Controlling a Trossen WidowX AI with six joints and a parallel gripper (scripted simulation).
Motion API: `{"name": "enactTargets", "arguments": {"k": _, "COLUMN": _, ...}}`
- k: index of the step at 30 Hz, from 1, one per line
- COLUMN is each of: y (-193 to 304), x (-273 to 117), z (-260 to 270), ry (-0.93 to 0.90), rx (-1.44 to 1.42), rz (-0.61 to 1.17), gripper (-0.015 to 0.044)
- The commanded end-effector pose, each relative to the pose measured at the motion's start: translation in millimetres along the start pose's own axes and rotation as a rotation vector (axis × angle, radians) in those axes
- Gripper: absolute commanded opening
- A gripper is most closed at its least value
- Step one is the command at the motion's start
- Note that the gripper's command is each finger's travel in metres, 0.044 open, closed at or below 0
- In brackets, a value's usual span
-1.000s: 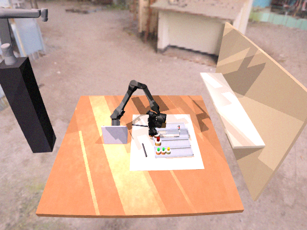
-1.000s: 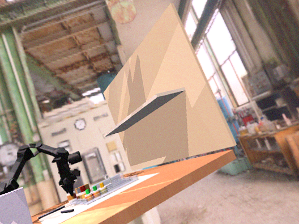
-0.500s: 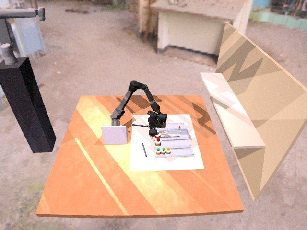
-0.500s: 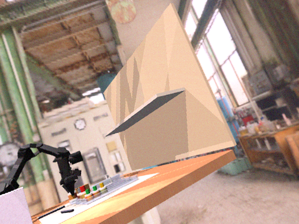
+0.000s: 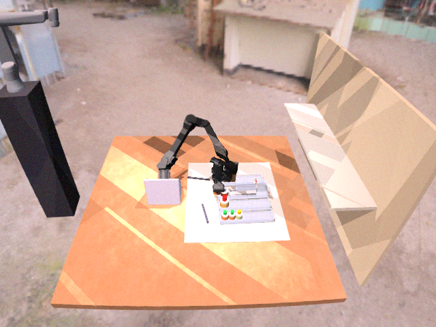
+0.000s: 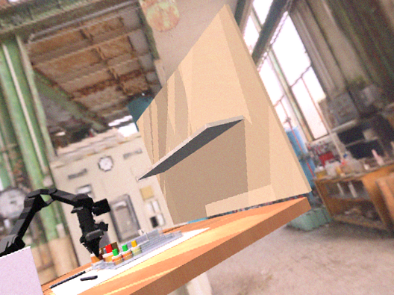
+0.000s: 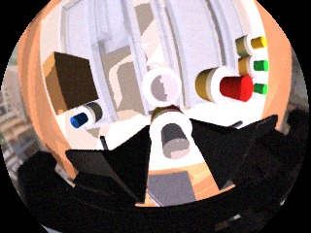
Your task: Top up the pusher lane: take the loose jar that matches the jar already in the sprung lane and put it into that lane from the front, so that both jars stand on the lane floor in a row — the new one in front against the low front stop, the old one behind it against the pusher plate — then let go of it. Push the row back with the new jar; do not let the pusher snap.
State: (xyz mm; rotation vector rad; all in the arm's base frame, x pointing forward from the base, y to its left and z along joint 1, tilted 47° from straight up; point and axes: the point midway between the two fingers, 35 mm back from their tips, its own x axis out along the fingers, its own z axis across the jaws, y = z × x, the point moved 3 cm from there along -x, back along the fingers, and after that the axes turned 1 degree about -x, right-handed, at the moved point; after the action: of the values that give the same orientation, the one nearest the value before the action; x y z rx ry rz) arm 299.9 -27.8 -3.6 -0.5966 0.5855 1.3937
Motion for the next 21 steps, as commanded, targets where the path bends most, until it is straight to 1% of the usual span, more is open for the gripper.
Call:
{"name": "enactTargets", "arguments": {"k": 1, "y": -8.5, "x": -2.6, "z": 0.6, "ry": -0.001, "rx": -0.014, "rz": -0.022, "gripper": 0.0}}
{"name": "enactTargets", "arguments": {"k": 21, "y": -15.5, "x": -3.6, "z": 0.9, "ry": -0.001, "rx": -0.014, "rz": -0.022, "gripper": 0.0}}
